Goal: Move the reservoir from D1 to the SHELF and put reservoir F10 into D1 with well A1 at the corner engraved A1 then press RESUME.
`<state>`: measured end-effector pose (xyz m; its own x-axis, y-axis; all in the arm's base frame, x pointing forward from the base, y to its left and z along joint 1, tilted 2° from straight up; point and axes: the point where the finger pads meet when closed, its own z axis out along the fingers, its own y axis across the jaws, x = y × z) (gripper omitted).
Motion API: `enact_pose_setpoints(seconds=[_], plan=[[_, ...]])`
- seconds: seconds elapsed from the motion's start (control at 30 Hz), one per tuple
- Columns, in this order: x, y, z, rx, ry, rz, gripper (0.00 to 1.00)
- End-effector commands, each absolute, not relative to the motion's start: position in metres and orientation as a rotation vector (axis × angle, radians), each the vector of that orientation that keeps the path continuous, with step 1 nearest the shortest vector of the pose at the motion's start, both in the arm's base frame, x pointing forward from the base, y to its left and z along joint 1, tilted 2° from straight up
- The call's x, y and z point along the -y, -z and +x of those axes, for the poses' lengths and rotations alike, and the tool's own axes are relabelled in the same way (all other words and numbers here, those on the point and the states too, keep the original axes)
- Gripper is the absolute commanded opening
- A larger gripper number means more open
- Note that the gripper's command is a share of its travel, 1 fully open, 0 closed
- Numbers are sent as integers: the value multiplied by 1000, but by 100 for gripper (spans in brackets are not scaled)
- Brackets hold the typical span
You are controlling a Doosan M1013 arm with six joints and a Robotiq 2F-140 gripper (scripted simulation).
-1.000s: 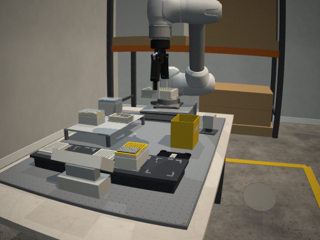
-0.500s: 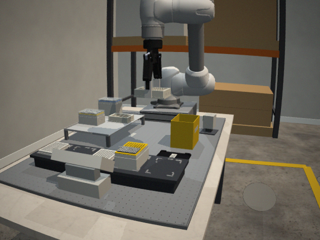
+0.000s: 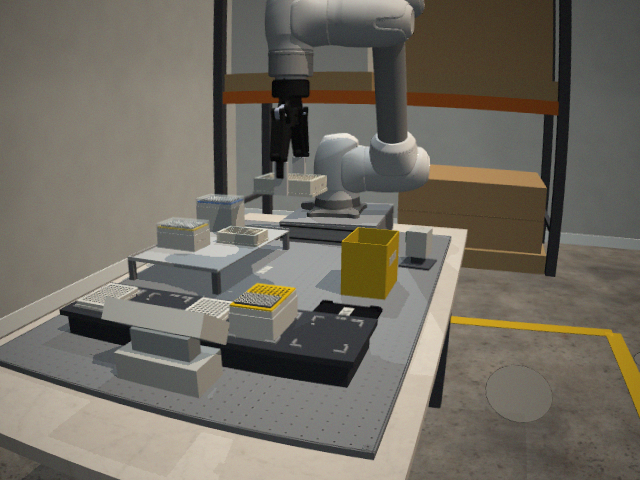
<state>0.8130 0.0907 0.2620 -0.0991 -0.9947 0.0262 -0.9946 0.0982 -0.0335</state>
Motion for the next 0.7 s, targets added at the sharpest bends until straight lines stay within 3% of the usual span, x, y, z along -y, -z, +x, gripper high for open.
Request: enact_pose_setpoints(seconds=[0.0,0.67], plan=[[-84,-262,813,-2326,67,-2106,0],[-42,-264,810,-2326,67,-2106,0]])
